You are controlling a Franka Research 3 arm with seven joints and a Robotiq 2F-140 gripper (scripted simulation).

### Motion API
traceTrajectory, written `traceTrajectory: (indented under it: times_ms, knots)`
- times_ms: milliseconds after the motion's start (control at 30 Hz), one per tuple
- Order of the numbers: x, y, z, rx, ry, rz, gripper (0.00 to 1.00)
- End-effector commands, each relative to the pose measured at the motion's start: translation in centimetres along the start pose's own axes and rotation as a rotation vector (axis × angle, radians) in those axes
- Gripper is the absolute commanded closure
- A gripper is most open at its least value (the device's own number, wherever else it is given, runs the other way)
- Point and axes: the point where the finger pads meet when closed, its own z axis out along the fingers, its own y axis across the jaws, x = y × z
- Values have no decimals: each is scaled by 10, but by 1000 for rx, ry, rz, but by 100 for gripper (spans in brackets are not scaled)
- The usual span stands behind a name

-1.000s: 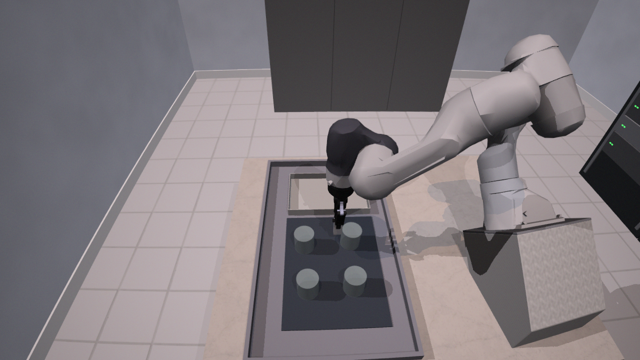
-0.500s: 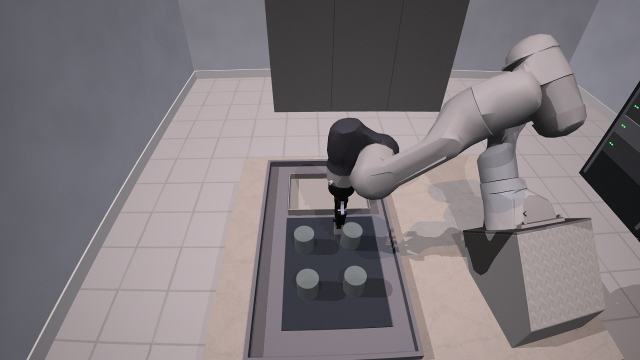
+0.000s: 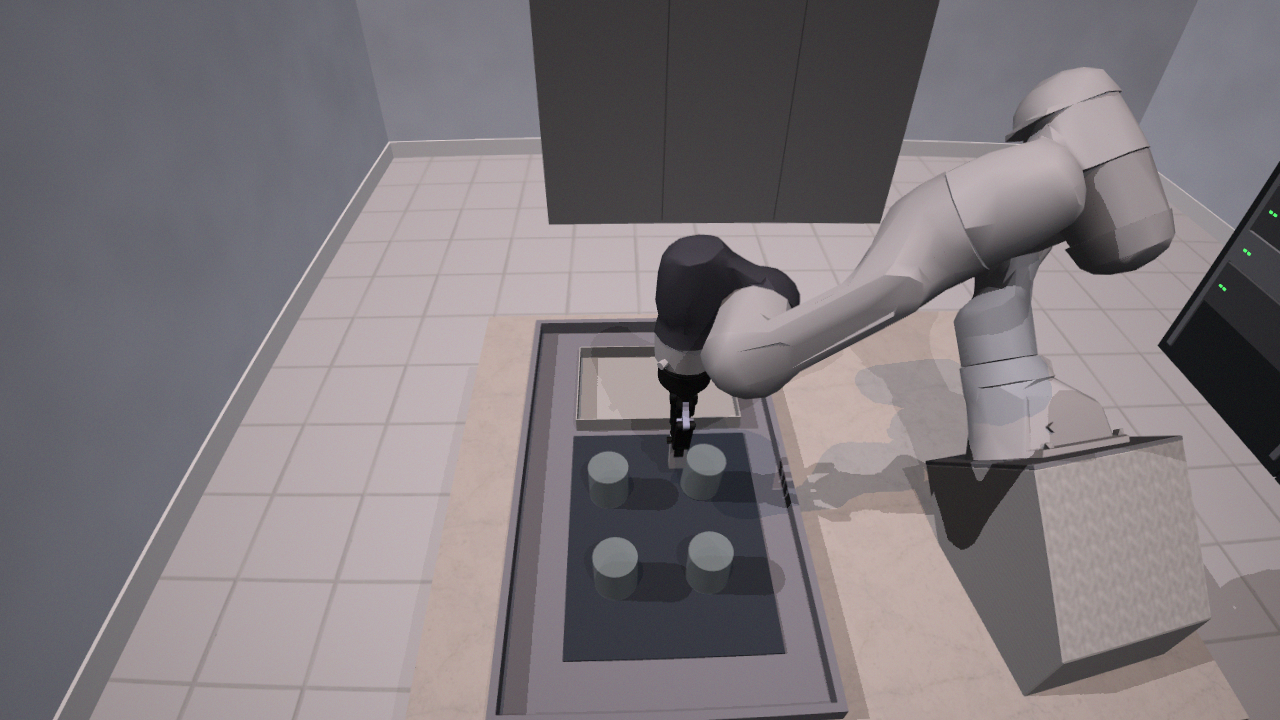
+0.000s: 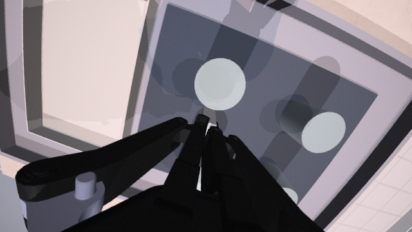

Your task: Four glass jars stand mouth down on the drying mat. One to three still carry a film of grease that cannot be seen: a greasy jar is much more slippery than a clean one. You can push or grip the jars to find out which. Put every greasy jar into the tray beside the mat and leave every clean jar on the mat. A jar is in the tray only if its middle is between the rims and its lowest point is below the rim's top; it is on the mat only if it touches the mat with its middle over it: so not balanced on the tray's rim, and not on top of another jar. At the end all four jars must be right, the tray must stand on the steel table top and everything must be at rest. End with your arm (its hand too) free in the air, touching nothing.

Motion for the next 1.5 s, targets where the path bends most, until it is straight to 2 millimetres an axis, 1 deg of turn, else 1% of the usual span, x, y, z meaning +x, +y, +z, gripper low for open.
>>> traceTrajectory:
  times_ms: [0,1433,1467]
  knots:
    - [2,1,-1,-3,3,1,100]
    - [7,1,-5,-3,3,1,100]
    - [4,1,-4,-3,3,1,100]
